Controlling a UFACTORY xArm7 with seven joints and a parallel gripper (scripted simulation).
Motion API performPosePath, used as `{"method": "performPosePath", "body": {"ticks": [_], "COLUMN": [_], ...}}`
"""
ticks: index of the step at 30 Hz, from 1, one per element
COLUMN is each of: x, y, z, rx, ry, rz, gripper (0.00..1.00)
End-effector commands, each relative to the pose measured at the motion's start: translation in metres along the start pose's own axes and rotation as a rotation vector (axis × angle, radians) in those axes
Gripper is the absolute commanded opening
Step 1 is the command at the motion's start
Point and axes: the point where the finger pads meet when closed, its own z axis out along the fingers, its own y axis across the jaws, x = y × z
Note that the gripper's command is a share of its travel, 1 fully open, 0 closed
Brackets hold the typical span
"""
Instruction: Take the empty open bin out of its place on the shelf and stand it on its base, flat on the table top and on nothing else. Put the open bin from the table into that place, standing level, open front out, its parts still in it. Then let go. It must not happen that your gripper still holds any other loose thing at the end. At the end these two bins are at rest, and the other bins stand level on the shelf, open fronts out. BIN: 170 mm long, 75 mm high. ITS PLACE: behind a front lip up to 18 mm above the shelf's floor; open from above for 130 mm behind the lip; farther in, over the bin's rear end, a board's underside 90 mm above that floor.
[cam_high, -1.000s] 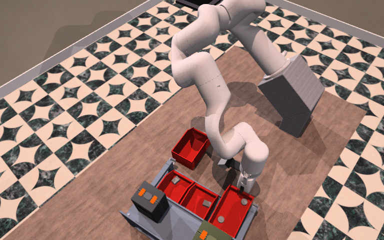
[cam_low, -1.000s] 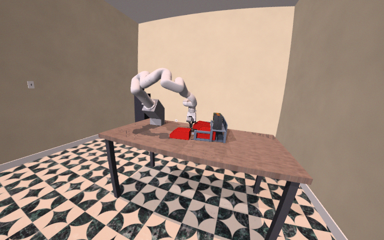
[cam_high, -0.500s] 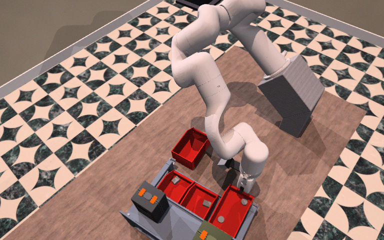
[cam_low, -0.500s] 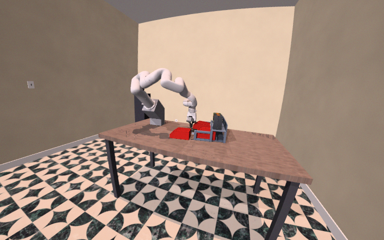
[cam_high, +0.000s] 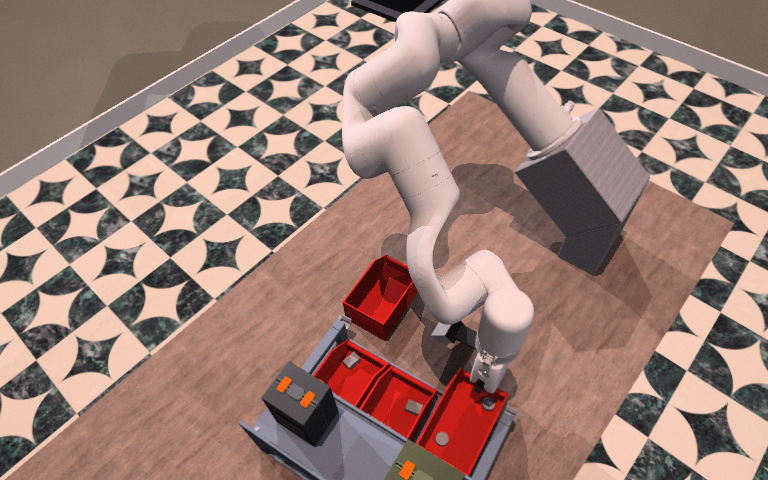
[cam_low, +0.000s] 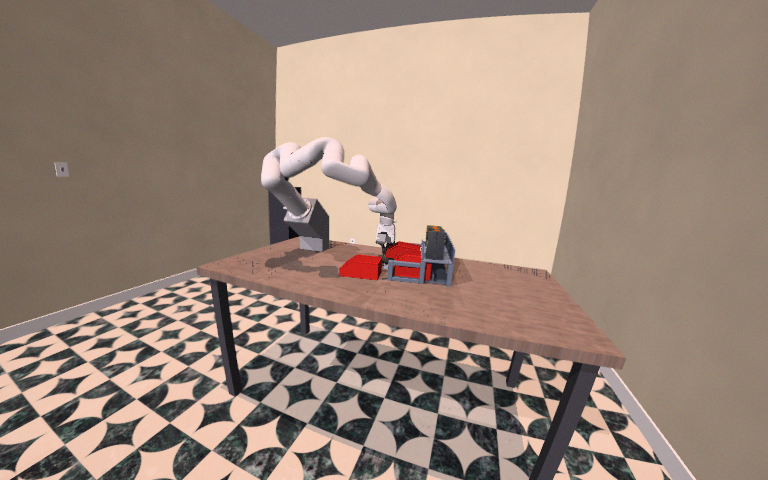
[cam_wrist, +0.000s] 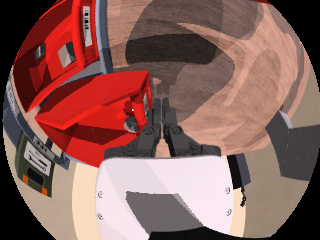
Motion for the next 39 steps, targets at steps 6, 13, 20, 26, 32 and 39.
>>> {"method": "performPosePath", "body": {"ticks": [6,13,20,26,32,39], "x": [-0.001,-0.001,-0.001,-0.001,-0.001,-0.001], "y": [-0.002,-0.002,-0.003,-0.006,-0.011,-0.017], "z": [-0.002,-0.002,-0.002,-0.002,-0.002,-0.002], "rx": [0.004,0.004,0.004,0.004,0.004,0.004], "ry": [-0.003,-0.003,-0.003,-0.003,-0.003,-0.003], "rz": [0.000,0.000,0.000,0.000,0.000,0.000], "gripper": [0.00,0.00,0.00,0.00,0.00,0.00]}}
